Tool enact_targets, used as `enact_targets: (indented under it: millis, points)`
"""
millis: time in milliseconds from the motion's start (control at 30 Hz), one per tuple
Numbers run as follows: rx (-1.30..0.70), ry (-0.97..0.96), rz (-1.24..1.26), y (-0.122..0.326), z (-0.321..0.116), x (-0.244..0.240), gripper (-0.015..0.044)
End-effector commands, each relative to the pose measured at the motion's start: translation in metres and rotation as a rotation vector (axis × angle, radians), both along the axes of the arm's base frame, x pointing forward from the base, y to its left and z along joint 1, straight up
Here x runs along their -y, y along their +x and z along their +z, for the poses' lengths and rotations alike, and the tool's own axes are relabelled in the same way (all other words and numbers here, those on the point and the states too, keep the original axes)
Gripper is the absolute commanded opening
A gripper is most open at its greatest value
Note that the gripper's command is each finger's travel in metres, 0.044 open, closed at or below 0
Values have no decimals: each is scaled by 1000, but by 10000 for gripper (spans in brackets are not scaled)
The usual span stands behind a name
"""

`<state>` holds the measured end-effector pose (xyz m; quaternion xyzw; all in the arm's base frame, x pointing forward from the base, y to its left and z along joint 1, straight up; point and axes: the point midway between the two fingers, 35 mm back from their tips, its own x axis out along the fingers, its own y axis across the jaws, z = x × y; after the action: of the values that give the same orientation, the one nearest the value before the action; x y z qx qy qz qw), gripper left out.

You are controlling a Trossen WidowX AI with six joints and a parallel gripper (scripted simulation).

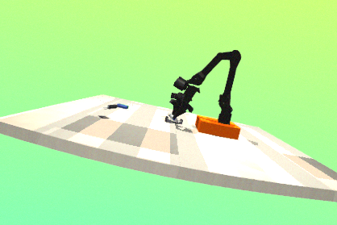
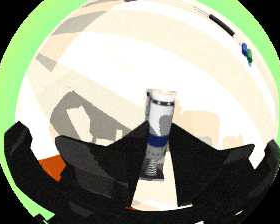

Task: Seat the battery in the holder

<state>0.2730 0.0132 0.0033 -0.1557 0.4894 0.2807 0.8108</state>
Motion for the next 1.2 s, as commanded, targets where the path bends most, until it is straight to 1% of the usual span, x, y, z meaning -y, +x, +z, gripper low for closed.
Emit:
enact_targets:
  millis: [0, 933, 1167]
  points:
    - [34, 22, 9, -1, 0, 0, 60]
    - [35, 30, 13, -19, -4, 13, 60]
    - [-5, 13, 9, -17, -6, 13, 60]
